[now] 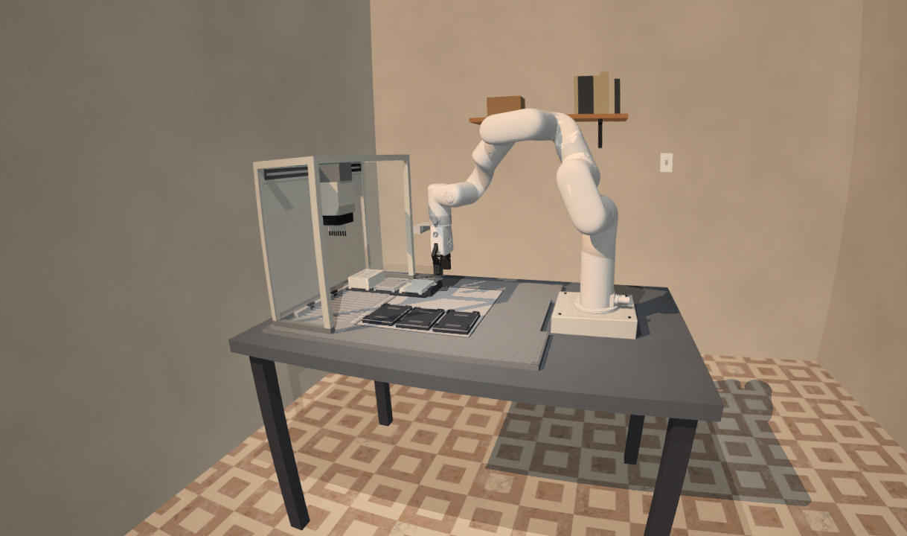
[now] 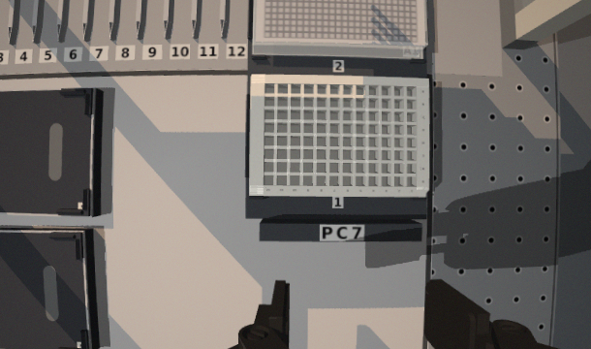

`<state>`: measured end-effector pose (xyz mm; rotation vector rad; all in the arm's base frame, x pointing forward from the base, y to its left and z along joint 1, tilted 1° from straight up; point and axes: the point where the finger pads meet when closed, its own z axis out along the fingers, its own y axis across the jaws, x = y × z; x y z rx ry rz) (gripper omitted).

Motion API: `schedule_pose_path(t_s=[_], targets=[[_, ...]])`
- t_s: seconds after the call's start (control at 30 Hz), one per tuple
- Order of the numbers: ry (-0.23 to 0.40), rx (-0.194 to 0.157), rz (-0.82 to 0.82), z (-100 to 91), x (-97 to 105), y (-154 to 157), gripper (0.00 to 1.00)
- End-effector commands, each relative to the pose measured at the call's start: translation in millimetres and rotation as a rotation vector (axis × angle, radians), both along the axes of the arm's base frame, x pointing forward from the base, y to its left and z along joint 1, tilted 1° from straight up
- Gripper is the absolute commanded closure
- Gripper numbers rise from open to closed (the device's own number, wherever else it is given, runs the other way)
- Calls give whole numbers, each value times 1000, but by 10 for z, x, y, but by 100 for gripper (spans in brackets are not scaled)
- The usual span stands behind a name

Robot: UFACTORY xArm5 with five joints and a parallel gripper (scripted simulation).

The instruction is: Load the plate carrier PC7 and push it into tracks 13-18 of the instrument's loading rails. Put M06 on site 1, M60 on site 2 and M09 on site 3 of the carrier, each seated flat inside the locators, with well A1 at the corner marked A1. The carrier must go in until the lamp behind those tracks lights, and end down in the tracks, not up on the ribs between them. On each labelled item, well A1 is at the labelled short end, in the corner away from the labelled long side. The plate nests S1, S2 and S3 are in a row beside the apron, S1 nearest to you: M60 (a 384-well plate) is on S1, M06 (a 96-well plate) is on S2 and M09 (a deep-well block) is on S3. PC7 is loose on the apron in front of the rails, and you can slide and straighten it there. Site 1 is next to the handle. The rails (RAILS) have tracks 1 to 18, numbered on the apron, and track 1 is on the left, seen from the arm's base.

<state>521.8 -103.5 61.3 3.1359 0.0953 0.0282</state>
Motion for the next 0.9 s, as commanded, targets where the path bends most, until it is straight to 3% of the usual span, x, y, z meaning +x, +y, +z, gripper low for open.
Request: schedule_pose_path(t_s=[0.0, 0.87], targets=[[-5, 5, 0, 87, 11, -3, 19], [-5, 5, 0, 455, 4, -3, 19]])
